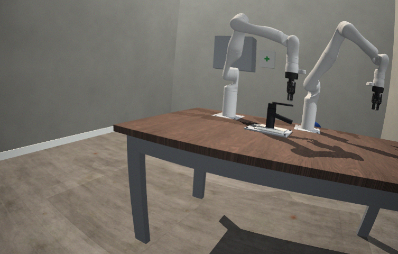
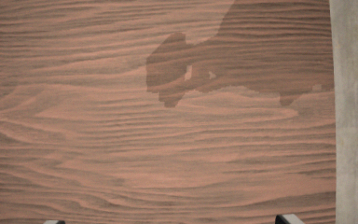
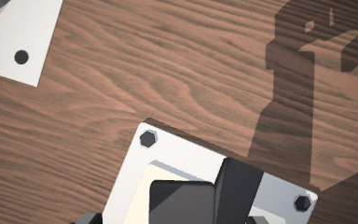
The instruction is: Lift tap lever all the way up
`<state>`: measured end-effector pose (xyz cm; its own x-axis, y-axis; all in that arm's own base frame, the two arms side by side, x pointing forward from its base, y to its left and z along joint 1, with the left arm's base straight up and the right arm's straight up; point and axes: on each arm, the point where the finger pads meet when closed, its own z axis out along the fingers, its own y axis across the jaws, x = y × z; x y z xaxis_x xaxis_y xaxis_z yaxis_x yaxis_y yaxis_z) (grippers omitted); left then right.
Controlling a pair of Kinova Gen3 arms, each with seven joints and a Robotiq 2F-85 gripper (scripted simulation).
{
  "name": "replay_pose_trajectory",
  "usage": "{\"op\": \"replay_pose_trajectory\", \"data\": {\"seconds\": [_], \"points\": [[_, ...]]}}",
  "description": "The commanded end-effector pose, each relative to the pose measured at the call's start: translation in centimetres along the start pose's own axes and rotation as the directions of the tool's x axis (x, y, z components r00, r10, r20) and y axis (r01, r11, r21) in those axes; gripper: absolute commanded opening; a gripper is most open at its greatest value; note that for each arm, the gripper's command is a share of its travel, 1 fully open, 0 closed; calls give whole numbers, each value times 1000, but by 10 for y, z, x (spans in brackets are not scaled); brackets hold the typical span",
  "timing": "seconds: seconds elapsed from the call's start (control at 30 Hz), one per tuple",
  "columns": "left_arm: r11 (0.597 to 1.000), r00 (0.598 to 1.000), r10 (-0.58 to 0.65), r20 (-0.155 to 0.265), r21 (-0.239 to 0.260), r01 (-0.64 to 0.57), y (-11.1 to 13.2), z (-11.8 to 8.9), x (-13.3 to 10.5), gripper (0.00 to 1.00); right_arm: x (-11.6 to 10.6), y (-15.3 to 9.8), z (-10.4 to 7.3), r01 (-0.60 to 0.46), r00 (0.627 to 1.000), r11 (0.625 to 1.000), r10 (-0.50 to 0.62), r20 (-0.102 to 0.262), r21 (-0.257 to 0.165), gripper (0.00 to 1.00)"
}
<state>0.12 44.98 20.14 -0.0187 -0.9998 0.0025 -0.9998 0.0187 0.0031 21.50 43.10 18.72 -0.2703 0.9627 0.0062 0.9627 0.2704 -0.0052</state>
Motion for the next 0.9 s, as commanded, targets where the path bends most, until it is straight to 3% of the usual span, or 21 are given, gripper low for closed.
{"op": "replay_pose_trajectory", "data": {"seconds": [0.0, 0.87], "points": [[1000, 1000, -19, 3, 3, 19, 1, 1, 0, 1000, 0, 1, 2, -8, 1000, 1000, 8, 1, -4, 725], [1000, 1000, -19, 3, 3, 19, 1, 1, 0, 1000, -2, 5, 1, -8, 1000, 1000, 8, 0, -4, 725]]}}
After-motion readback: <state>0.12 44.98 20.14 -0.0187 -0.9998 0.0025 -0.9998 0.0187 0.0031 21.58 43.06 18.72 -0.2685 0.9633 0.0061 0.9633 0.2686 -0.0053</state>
